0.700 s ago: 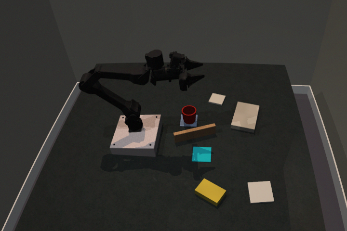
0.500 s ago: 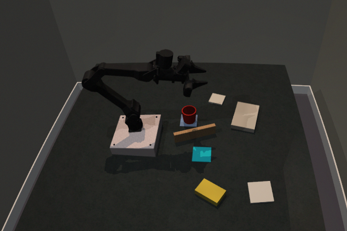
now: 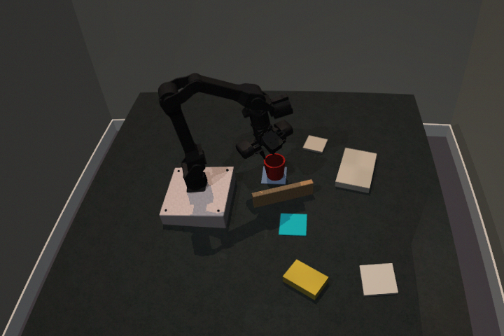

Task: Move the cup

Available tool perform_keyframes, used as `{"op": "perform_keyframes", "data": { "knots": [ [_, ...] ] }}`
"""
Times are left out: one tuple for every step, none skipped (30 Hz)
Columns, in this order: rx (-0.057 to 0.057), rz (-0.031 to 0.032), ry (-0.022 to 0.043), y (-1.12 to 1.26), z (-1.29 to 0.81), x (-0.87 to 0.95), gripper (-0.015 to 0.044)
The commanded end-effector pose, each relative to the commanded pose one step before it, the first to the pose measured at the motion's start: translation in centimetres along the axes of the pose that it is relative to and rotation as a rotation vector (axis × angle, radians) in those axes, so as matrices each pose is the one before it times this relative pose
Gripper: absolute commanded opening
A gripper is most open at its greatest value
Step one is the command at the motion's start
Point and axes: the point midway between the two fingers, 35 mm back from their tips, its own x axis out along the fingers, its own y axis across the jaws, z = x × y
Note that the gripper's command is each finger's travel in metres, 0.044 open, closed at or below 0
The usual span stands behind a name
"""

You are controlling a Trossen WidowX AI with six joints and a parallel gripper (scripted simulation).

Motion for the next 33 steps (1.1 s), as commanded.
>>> {"op": "perform_keyframes", "data": {
  "knots": [
    [0.0951, -0.12390, 0.01831, -0.903, -0.629, 0.568, 0.0148],
    [0.0000, 0.00011, -0.00003, 0.112, 0.028, 0.001, 0.0148],
    [0.0000, 0.00000, 0.00000, 0.000, 0.000, 0.000, 0.0148],
    [0.0000, 0.00000, 0.00000, 0.000, 0.000, 0.000, 0.0148],
    [0.0000, 0.00000, 0.00000, 0.000, 0.000, 0.000, 0.0148],
    [0.0000, 0.00000, 0.00000, 0.004, 0.001, 0.027, 0.0148],
    [0.0000, 0.00001, 0.00000, 0.008, 0.001, 0.054, 0.0148],
    [0.0000, 0.00001, 0.00000, 0.012, 0.002, 0.081, 0.0148],
    [0.0000, 0.00001, 0.00000, 0.015, 0.002, 0.108, 0.0148],
    [0.0000, 0.00001, 0.00000, 0.018, 0.003, 0.132, 0.0148],
    [0.0000, 0.00001, 0.00000, 0.020, 0.003, 0.153, 0.0148],
    [0.0000, 0.00001, 0.00000, 0.020, 0.003, 0.162, 0.0148],
    [0.0000, 0.00001, 0.00000, 0.019, 0.003, 0.163, 0.0148],
    [0.0000, 0.00001, 0.00000, 0.018, 0.003, 0.168, 0.0148],
    [0.0000, 0.00001, 0.00000, 0.017, 0.002, 0.168, 0.0148],
    [0.0000, 0.00001, 0.00000, 0.016, 0.002, 0.168, 0.0148],
    [0.0000, 0.00001, 0.00000, 0.015, 0.002, 0.167, 0.0148],
    [0.0000, 0.00001, 0.00000, 0.014, 0.002, 0.167, 0.0148],
    [0.0000, 0.00000, 0.00000, 0.013, 0.002, 0.167, 0.0148],
    [0.0000, 0.00000, 0.00000, 0.011, 0.002, 0.167, 0.0148],
    [0.0000, 0.00000, 0.00000, 0.010, 0.002, 0.167, 0.0148],
    [0.0000, 0.00000, 0.00000, 0.009, 0.001, 0.166, 0.0148],
    [0.0000, 0.00000, 0.00000, 0.008, 0.001, 0.166, 0.0148],
    [0.0000, 0.00000, 0.00000, 0.007, 0.001, 0.166, 0.0148],
    [0.0000, 0.00000, 0.00000, 0.006, 0.001, 0.166, 0.0148],
    [0.0000, 0.00000, 0.00000, 0.004, 0.001, 0.165, 0.0148],
    [0.0000, -0.00001, 0.00000, 0.003, 0.001, 0.165, 0.0148],
    [0.0000, -0.00001, 0.00000, 0.002, 0.000, 0.165, 0.0148],
    [0.0000, -0.00001, 0.00000, 0.001, 0.000, 0.165, 0.0148],
    [0.0000, -0.00001, 0.00000, 0.000, 0.000, 0.164, 0.0148],
    [0.0000, -0.00001, 0.00000, -0.001, 0.000, 0.164, 0.0148],
    [0.0000, -0.00001, 0.00000, -0.003, 0.000, 0.164, 0.0148],
    [0.0000, -0.00001, 0.00000, -0.004, 0.000, 0.164, 0.0148]
  ]
}}
